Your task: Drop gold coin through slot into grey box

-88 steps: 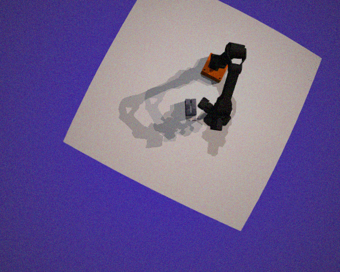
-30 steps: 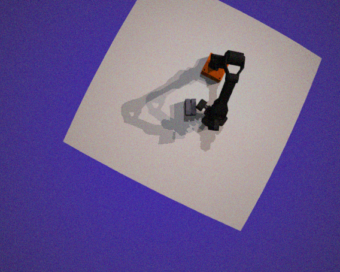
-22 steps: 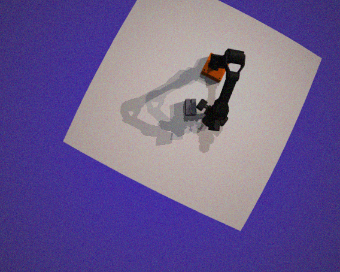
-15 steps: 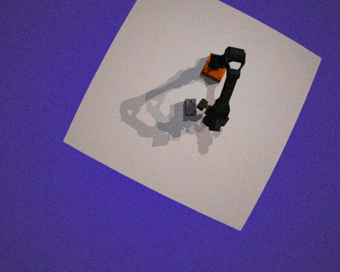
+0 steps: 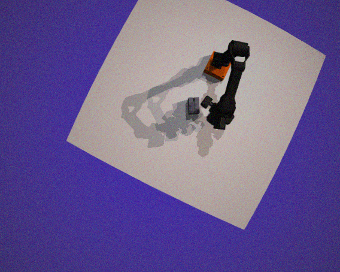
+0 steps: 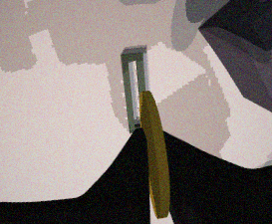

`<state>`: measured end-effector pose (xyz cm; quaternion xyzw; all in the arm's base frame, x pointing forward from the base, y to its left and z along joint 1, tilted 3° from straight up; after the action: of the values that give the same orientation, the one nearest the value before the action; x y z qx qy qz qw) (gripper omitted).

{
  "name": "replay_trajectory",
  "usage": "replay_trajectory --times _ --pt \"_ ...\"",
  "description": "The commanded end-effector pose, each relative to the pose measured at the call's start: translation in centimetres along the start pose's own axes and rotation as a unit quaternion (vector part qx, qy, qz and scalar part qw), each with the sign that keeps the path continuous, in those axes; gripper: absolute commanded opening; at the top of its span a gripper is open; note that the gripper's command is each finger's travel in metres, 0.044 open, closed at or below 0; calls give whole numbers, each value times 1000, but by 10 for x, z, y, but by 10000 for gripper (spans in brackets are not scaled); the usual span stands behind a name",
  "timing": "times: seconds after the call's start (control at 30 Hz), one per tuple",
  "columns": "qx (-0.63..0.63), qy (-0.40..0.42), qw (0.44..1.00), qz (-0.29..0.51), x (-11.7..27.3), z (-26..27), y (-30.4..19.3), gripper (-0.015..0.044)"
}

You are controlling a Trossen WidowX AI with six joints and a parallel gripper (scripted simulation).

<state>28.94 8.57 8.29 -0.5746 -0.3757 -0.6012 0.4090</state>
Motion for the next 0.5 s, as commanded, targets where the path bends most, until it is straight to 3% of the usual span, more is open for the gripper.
replay_trajectory --times 0.0,0.23,0.47 --pt "2 1 1000 -4 13 0 0 0" --pt "5 1 1000 -4 25 -1 -1 0" --pt "110 1 994 -4 25 -2 -3 0"
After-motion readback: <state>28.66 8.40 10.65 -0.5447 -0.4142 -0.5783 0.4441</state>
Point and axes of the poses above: the point midway between the two fingers, 35 mm back from their tips, its own x axis back along the fingers, its own z axis across the jaws, y = z × x, the point moved 2 cm from there along x, back along the fingers, and after that the axes turned 9 degrees about -x, right-handed, at the moved point
